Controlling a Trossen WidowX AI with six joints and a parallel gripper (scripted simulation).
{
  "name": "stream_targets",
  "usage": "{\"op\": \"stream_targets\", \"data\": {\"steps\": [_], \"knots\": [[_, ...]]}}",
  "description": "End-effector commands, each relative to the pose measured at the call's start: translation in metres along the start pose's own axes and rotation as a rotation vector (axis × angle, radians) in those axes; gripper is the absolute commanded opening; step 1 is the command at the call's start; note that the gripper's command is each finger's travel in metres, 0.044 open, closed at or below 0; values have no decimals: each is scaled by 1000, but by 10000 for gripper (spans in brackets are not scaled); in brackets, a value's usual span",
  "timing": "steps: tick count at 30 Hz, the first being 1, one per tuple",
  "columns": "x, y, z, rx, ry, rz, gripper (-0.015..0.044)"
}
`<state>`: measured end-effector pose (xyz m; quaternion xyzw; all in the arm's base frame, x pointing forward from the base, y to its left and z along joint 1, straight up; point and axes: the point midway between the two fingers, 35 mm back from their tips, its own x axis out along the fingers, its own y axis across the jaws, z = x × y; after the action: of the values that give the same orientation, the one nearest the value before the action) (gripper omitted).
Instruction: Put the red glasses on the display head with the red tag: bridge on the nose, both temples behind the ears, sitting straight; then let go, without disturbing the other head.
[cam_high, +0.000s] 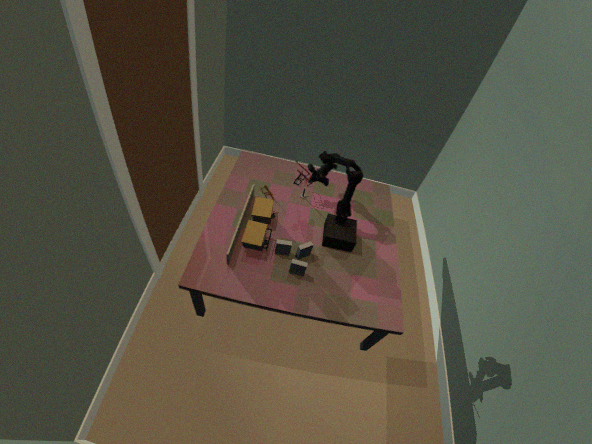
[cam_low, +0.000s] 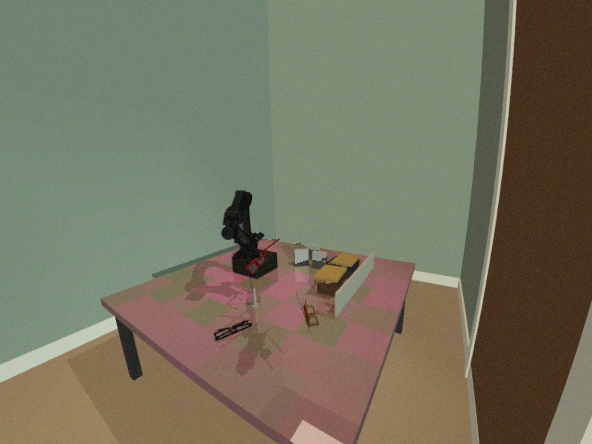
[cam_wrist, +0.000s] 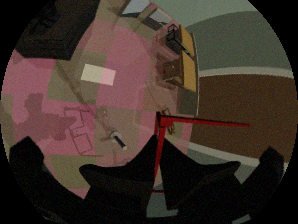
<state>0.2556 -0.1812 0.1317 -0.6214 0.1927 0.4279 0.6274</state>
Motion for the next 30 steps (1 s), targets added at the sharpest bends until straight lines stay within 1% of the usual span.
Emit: {"op": "stream_targets", "data": {"steps": [1, 7, 9, 30], "knots": [[-6, 3, 4, -115, 5, -48, 0], [-13, 5, 7, -246, 24, -98, 0], [-12, 4, 5, -203, 22, -79, 3], [-12, 4, 5, -203, 22, -79, 0]]}}
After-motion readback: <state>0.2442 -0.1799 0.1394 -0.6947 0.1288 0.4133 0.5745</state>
